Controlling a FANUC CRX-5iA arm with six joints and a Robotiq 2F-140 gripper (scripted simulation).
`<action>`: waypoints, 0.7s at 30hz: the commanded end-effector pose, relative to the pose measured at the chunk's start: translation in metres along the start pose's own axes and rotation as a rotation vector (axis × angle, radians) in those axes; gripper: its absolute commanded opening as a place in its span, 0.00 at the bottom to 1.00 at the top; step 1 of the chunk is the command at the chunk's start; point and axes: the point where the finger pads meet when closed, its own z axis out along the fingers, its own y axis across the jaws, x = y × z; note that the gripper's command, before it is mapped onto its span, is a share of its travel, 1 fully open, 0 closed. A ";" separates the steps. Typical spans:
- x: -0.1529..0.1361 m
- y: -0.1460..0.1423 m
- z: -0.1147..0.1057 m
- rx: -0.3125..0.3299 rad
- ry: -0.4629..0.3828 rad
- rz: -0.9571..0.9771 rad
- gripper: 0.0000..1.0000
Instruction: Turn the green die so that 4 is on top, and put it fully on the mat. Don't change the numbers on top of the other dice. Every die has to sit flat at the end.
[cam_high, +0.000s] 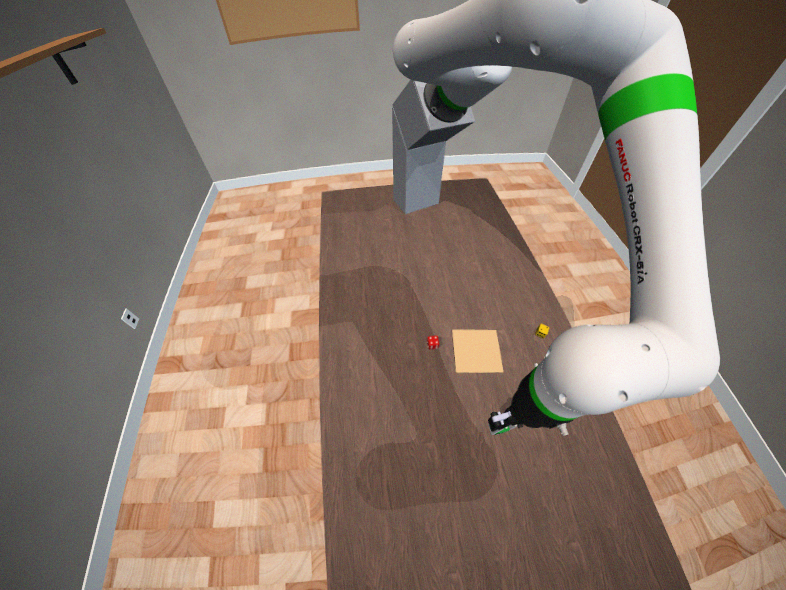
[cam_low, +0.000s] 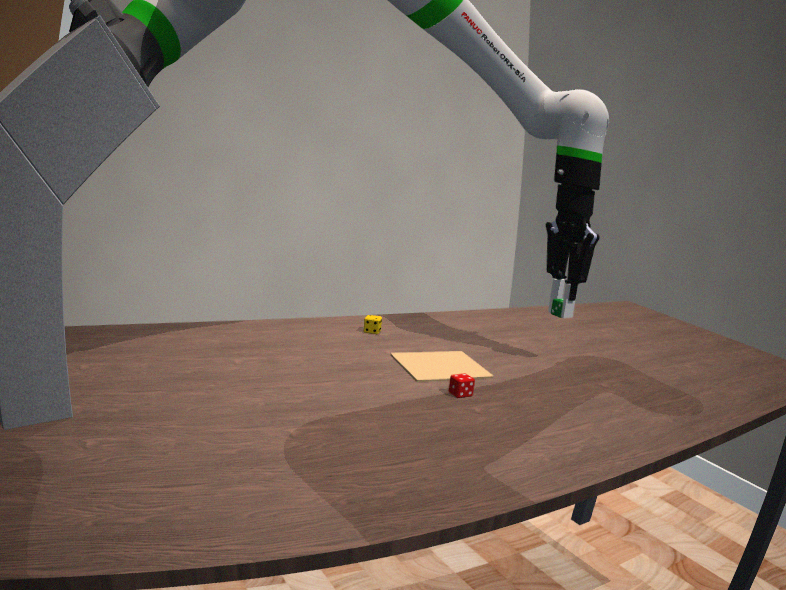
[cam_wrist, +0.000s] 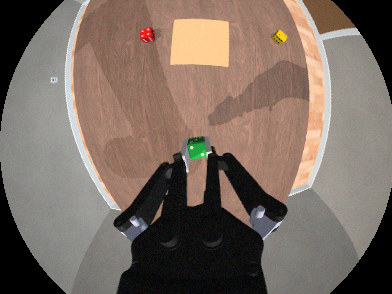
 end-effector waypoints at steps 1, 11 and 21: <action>0.017 0.008 0.001 -0.003 -0.026 -0.155 0.24; 0.054 0.020 0.002 0.001 -0.026 -0.425 0.24; 0.107 0.034 0.001 0.007 -0.025 -0.779 0.24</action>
